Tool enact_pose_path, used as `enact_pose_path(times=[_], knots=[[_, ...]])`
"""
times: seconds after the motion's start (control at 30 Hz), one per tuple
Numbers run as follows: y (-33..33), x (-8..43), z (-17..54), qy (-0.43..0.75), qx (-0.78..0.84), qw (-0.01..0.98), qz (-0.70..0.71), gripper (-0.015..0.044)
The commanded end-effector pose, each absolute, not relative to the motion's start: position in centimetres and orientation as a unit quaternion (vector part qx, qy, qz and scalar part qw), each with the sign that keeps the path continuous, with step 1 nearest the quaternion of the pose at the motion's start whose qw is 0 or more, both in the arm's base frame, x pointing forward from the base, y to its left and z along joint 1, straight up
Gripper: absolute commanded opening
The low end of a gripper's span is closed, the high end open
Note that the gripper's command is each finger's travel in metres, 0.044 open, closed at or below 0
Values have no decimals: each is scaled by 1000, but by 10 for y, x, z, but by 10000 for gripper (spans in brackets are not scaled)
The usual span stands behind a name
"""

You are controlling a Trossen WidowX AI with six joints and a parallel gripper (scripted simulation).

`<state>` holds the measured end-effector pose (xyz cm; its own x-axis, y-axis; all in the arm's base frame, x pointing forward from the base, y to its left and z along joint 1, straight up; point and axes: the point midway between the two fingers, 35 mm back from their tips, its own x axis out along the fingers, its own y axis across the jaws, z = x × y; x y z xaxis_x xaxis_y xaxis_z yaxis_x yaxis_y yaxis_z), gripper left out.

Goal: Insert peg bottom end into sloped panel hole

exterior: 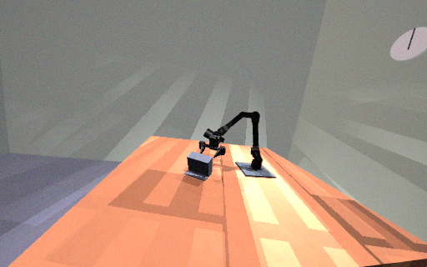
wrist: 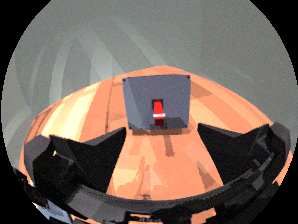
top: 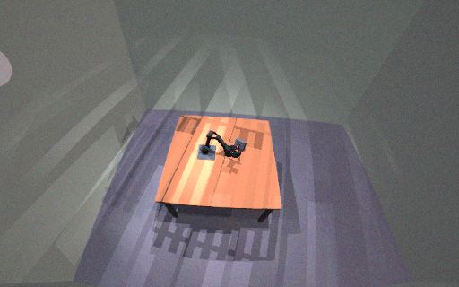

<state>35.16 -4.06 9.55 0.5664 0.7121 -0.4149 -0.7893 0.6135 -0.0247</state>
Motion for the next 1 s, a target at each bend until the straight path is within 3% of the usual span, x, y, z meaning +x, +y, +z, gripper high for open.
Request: enact_pose_path(times=[0.0,0.97], knots=[[-45,350,99,181,-107,879,428,440],[-69,329,110,178,-101,881,426,440]])
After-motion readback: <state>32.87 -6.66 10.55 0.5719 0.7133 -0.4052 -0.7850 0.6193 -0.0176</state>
